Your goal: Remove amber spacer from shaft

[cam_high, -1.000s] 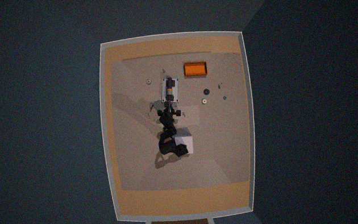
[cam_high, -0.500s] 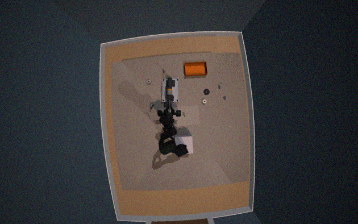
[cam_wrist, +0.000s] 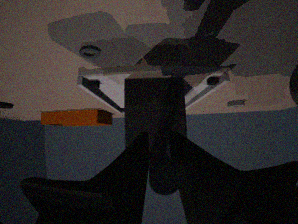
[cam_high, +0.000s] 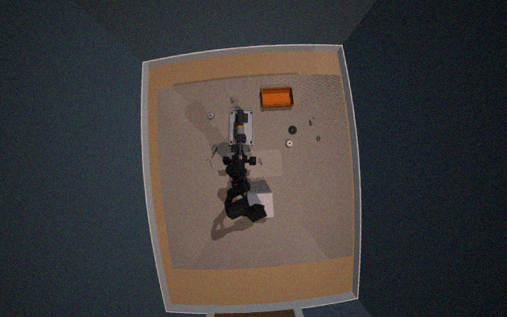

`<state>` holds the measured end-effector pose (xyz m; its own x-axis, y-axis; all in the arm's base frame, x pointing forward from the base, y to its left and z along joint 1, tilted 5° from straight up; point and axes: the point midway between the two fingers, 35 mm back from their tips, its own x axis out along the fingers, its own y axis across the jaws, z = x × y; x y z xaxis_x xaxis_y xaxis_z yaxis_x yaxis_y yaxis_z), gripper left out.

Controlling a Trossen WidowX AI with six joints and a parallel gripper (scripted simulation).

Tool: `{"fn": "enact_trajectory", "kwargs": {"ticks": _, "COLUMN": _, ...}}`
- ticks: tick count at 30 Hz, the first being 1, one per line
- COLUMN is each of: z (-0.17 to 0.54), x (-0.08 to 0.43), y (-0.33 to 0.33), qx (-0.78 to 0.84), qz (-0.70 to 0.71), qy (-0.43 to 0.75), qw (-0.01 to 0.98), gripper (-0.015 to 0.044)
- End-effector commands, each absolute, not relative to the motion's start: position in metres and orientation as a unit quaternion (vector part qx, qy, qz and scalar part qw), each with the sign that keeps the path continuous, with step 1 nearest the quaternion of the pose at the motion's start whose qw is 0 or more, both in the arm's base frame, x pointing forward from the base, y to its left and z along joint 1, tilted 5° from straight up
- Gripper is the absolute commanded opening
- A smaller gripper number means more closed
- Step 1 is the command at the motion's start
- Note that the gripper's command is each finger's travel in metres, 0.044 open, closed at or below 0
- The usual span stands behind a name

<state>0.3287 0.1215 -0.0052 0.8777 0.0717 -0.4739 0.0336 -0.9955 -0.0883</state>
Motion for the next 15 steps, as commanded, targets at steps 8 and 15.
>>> {"fn": "enact_trajectory", "kwargs": {"ticks": 8, "z": -0.0055, "x": 0.3264, "y": 0.1208, "qx": -0.968, "qz": 0.246, "qy": -0.026, "qw": 0.04, "gripper": 0.0}}
{"fn": "enact_trajectory", "kwargs": {"ticks": 15, "z": -0.0056, "x": 0.3255, "y": 0.1208, "qx": -0.968, "qz": 0.246, "qy": -0.026, "qw": 0.04, "gripper": 0.0}}
